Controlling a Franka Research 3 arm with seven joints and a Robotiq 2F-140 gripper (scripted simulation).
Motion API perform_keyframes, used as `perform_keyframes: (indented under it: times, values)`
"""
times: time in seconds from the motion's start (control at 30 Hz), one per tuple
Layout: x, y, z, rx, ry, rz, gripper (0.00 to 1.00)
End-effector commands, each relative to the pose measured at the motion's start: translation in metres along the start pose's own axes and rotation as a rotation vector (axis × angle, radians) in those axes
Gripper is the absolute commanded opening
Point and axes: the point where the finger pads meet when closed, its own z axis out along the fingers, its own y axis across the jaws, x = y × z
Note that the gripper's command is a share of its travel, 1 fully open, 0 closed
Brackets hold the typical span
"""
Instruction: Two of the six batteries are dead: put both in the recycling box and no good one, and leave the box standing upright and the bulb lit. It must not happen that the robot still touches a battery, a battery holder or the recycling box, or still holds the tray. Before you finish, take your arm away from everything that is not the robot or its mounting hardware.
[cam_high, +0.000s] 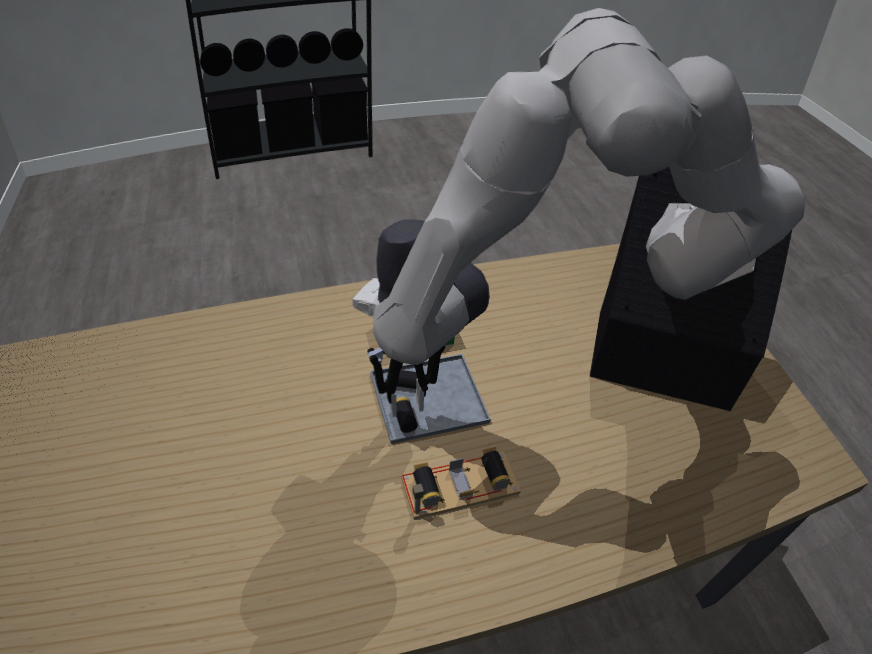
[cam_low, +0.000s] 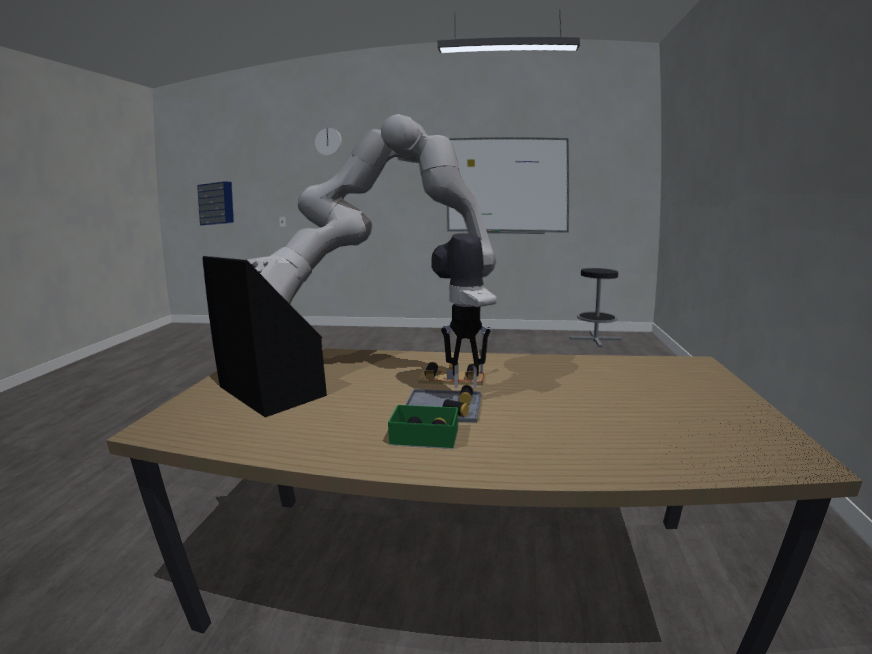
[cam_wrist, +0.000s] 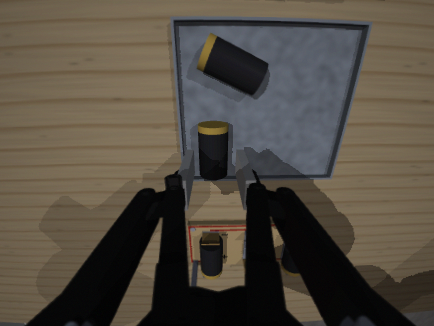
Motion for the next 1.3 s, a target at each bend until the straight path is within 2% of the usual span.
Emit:
perform_keyframes:
  times: [0.0,0.1,0.37,0.6,0.93,0.97,1.27]
  values:
    - [0.003,-0.002,0.013,0.006,0.009,-0.006,0.29]
    - [0.003,-0.002,0.021,0.006,0.009,-0.006,0.29]
    - [0.003,-0.002,0.022,0.006,0.009,-0.006,0.29]
    - [0.003,-0.002,0.031,0.006,0.009,-0.006,0.29]
    - [0.003,-0.002,0.032,0.006,0.009,-0.006,0.29]
    - [0.003,-0.002,0.032,0.006,0.009,-0.006,0.16]
    - [0.003,-0.002,0.032,0.006,0.009,-0.006,0.16]
